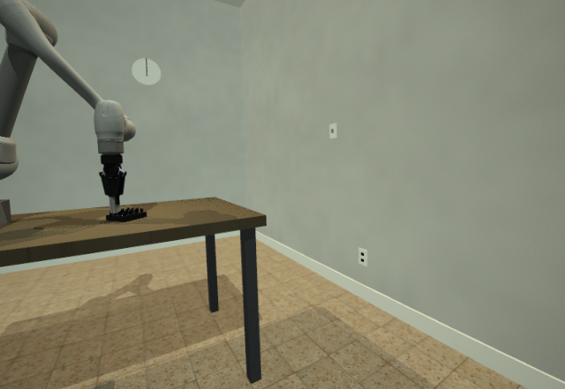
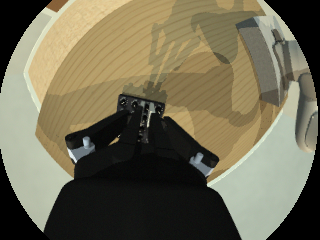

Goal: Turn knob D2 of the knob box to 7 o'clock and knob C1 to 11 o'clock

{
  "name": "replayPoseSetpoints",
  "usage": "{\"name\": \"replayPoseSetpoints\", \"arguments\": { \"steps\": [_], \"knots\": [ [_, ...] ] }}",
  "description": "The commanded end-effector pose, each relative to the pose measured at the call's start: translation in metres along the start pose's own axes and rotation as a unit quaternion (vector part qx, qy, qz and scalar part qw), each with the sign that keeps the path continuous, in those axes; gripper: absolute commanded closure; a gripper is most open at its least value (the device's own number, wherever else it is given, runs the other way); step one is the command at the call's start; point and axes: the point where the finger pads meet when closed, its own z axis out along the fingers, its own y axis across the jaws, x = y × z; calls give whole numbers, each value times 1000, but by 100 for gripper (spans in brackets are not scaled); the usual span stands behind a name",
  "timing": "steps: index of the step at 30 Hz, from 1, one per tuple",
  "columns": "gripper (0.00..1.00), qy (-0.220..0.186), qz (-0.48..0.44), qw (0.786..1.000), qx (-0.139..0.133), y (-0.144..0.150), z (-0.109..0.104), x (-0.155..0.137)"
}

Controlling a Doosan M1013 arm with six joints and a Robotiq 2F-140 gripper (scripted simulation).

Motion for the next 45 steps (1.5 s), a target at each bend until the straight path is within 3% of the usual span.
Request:
{"name": "replayPoseSetpoints", "arguments": {
  "steps": [1, 13, 29, 45],
  "knots": [
    [95, 2, -4, 1000, 0, 1, 3, 0],
    [95, 2, -27, 1000, 0, 1, 3, 0],
    [95, 2, -124, 992, 0, 1, 3, 0],
    [95, 2, -296, 955, -1, 1, 3, 0]
  ]
}}
